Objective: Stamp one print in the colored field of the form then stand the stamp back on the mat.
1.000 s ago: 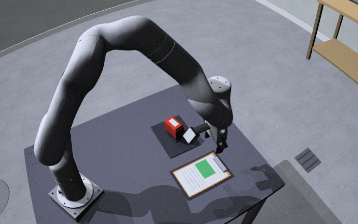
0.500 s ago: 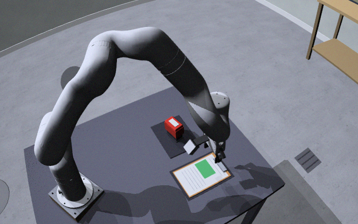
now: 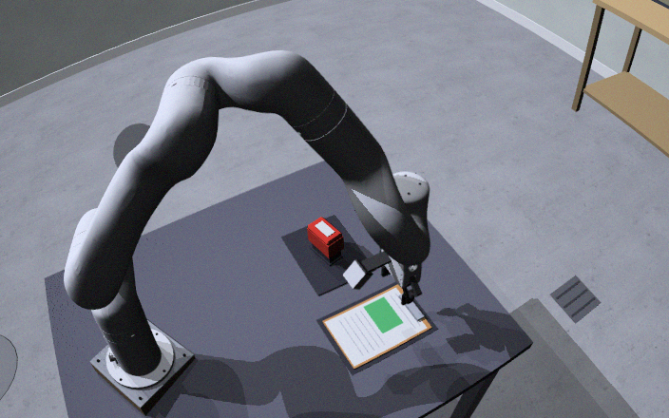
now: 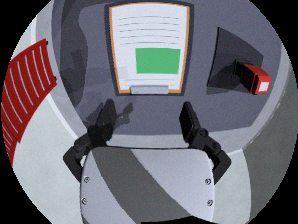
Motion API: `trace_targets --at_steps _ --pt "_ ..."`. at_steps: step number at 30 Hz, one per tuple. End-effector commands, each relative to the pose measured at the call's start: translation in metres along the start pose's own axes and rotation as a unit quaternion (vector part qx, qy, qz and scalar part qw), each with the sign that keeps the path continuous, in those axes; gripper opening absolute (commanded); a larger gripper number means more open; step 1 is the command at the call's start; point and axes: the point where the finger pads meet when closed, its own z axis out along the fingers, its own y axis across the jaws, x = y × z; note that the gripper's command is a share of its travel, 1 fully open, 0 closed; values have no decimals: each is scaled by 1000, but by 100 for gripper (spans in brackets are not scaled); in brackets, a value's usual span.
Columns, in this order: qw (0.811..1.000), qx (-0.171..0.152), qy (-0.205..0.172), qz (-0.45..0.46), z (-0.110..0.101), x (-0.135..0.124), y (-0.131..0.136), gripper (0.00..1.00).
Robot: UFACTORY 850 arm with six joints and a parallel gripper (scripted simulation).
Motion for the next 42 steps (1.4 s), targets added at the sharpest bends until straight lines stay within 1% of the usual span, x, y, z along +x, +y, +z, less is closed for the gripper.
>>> trace_targets --at_steps 1,31,34,37,39,42 --pt "1000 0 -1 0 -1 -1 0 100" --pt "1000 0 -1 6 -2 -1 0 100" --pt "999 0 -1 38 -5 -1 0 100" --pt "994 0 -1 107 -13 -1 0 100" --pt "994 0 -1 107 -13 -1 0 100" --pt "978 0 -1 208 -24 -2 -1 100"
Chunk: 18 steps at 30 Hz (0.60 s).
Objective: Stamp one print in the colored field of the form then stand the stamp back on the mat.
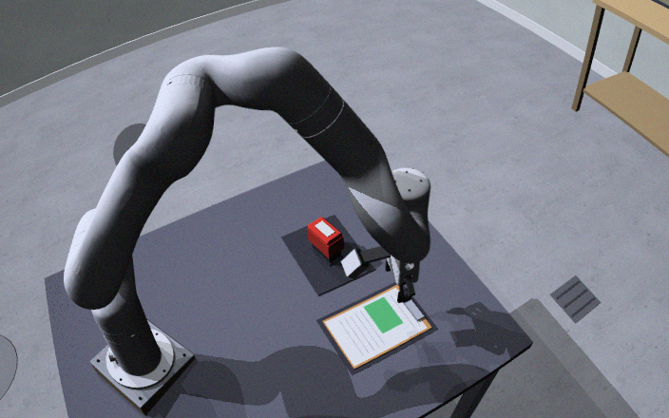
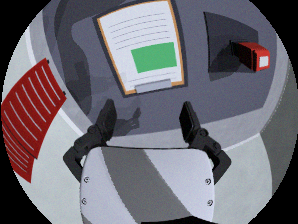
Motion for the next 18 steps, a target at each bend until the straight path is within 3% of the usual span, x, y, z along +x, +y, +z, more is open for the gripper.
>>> trace_targets --at_steps 1,6,12,14,15,18 --pt "990 6 0 139 -16 -1 0 100" --pt "968 0 -2 252 -39 -1 0 100" --pt "921 -6 -4 390 -58 -1 0 100" --pt "921 -6 -4 390 -58 -1 0 100" --pt "891 -3 -3 453 -60 0 0 100" --pt "862 2 -3 506 -62 0 0 100"
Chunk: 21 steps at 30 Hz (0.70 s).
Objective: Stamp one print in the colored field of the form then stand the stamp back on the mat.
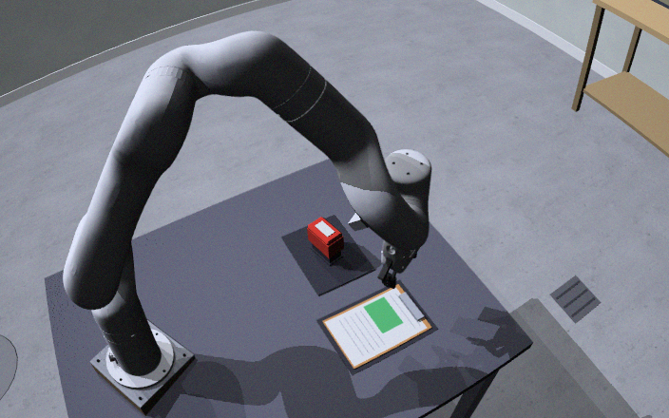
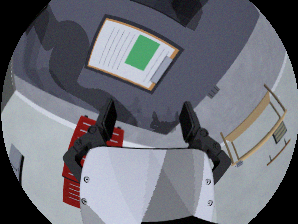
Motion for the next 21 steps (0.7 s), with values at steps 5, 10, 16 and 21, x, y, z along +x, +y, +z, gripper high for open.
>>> trace_targets --at_steps 5,10,16,21 --pt "990 28 -15 135 -6 0 1 100" --pt "990 29 -15 135 -4 7 3 97" --pt "990 29 -15 135 2 34 11 97" --pt "990 29 -15 135 17 100 31 97"
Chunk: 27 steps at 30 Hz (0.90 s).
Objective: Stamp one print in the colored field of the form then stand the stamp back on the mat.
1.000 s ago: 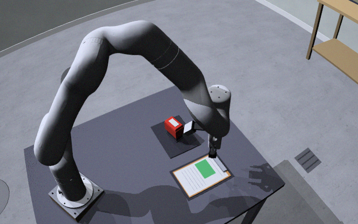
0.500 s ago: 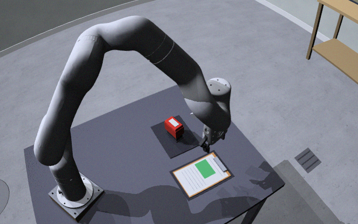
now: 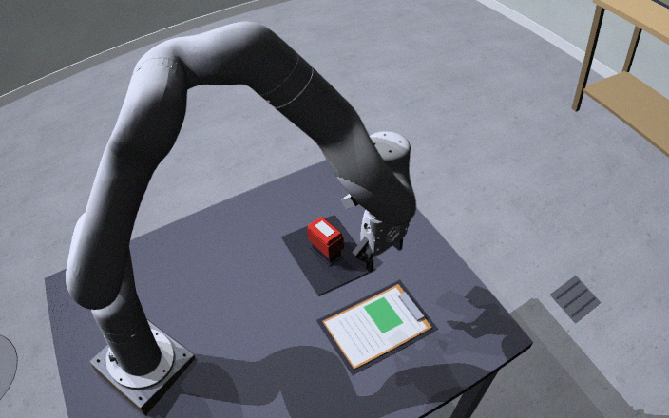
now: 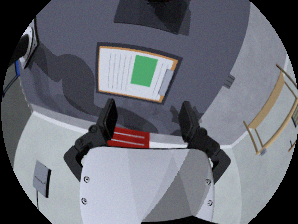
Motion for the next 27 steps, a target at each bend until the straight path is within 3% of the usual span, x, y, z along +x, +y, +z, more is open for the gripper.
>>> trace_targets --at_steps 1,7,9,15,19,27 --pt "1000 -1 -2 0 10 64 3 97" --pt "1000 -1 -2 0 26 148 6 97" --pt "1000 -1 -2 0 26 148 6 97" --pt "1000 -1 -2 0 36 204 8 97" --pt "1000 -1 -2 0 39 217 9 97" --pt "1000 -1 -2 0 39 218 9 97"
